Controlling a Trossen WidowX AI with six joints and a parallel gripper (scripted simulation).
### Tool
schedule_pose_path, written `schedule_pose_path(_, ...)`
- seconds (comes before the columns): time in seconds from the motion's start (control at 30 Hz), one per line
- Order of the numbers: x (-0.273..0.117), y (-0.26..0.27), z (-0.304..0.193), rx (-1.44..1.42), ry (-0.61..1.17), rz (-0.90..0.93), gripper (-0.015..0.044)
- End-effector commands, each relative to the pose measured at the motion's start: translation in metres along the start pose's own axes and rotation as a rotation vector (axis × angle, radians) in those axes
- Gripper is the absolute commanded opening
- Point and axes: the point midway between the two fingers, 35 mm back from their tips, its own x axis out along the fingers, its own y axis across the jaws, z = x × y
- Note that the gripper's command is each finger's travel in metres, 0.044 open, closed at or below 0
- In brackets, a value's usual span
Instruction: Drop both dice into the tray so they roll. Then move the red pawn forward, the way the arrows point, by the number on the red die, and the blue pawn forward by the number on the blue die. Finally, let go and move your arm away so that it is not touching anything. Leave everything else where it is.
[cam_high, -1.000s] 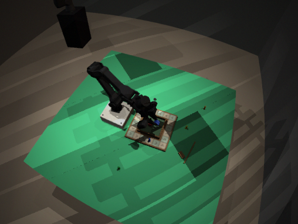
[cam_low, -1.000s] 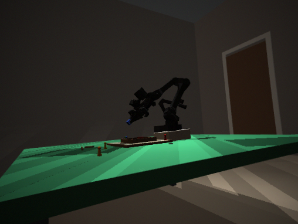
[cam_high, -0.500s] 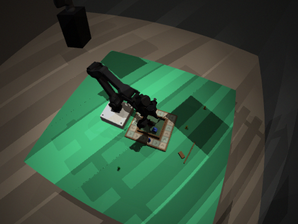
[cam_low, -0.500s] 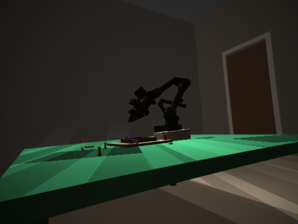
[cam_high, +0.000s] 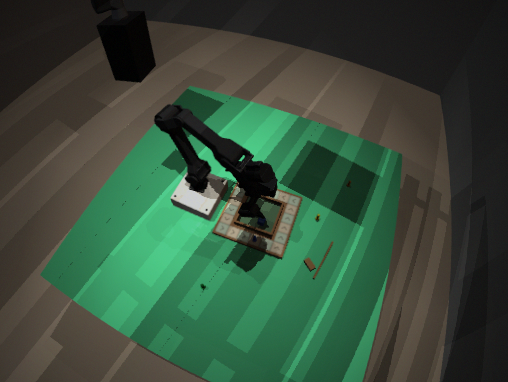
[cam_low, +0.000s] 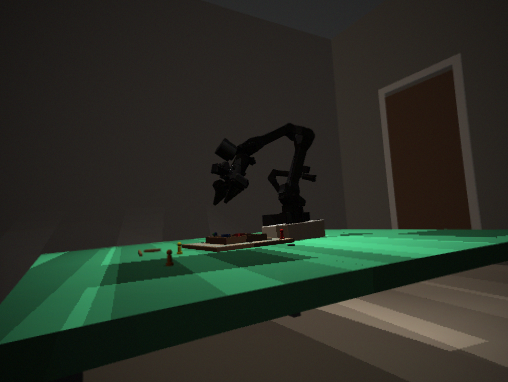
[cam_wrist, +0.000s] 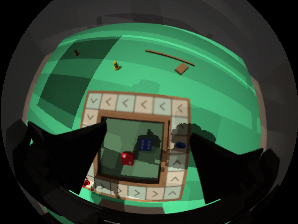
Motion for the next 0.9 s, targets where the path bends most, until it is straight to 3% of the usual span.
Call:
schedule_pose_path(0.0, 0.015, -0.001, -0.001, 0.006, 0.225, -0.006, 0.044)
schedule_pose_path(0.23, 0.035, 0.0, -0.007, -0.009, 0.553, -0.017, 0.044)
schedule_pose_path(0.43, 0.032, 0.001, -0.007, -0.008, 0.486, -0.007, 0.044)
schedule_pose_path(0.73, 0.01, 0.092, -0.067, -0.082, 0.541, 0.041, 0.0204)
schedule_pose_path(0.87, -0.007, 0.123, -0.108, -0.128, 0.568, 0.053, 0.02)
